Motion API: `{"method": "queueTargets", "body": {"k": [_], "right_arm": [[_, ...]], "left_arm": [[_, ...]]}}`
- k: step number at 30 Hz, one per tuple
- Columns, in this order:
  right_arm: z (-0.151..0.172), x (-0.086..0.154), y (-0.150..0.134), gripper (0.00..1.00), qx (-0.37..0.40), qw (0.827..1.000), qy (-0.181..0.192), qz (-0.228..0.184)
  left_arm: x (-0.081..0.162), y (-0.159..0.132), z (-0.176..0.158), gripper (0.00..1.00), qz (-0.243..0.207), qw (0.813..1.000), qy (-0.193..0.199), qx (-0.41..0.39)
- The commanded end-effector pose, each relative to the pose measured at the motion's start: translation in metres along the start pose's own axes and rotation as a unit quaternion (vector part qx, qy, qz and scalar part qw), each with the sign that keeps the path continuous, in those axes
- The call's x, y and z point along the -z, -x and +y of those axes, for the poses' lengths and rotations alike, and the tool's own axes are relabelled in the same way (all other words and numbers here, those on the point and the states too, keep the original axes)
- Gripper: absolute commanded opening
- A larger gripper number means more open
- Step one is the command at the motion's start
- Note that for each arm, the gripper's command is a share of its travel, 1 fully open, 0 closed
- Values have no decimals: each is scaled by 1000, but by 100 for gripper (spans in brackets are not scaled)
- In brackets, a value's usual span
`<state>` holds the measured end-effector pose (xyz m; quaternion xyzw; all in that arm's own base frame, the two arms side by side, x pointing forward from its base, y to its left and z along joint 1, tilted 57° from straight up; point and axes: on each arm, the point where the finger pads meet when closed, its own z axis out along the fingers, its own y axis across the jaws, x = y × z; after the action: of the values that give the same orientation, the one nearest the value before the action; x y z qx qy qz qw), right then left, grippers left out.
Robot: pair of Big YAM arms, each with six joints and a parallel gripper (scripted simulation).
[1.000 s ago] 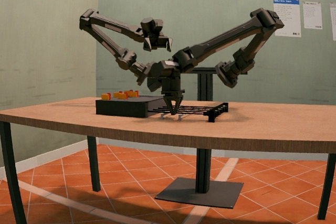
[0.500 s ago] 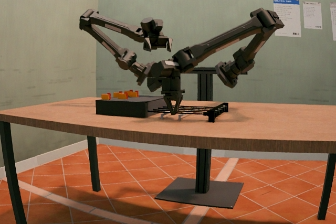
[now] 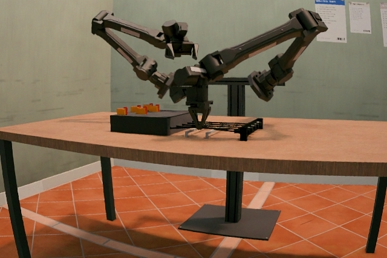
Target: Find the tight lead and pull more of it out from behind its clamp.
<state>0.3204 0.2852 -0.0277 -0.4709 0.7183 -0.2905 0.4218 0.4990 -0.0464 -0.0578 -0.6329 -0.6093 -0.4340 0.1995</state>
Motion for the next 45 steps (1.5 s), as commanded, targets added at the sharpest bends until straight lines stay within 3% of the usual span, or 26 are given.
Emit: {"method": "queueTargets", "body": {"k": [1,10,26,31,35,38,40,45], "right_arm": [[-3,-1,19,100,-10,1000,-4,-12],[-3,-1,19,100,-10,1000,-4,-12],[-3,-1,19,100,-10,1000,-4,-12],[-3,-1,19,100,-10,1000,-4,-12],[-3,-1,19,100,-10,1000,-4,-12],[-3,-1,19,100,-10,1000,-4,-12],[-3,-1,19,100,-10,1000,-4,-12],[-3,-1,19,100,-10,1000,-4,-12]], "left_arm": [[36,5,19,0,-11,999,28,12],[31,11,2,0,-1,1000,4,-3],[34,7,5,0,-2,1000,7,2],[38,4,7,50,-7,999,16,27],[51,4,2,96,-39,991,37,122],[66,4,0,100,-71,978,57,190],[66,4,0,100,-71,978,57,190],[94,4,-2,100,-130,934,94,320]]}}
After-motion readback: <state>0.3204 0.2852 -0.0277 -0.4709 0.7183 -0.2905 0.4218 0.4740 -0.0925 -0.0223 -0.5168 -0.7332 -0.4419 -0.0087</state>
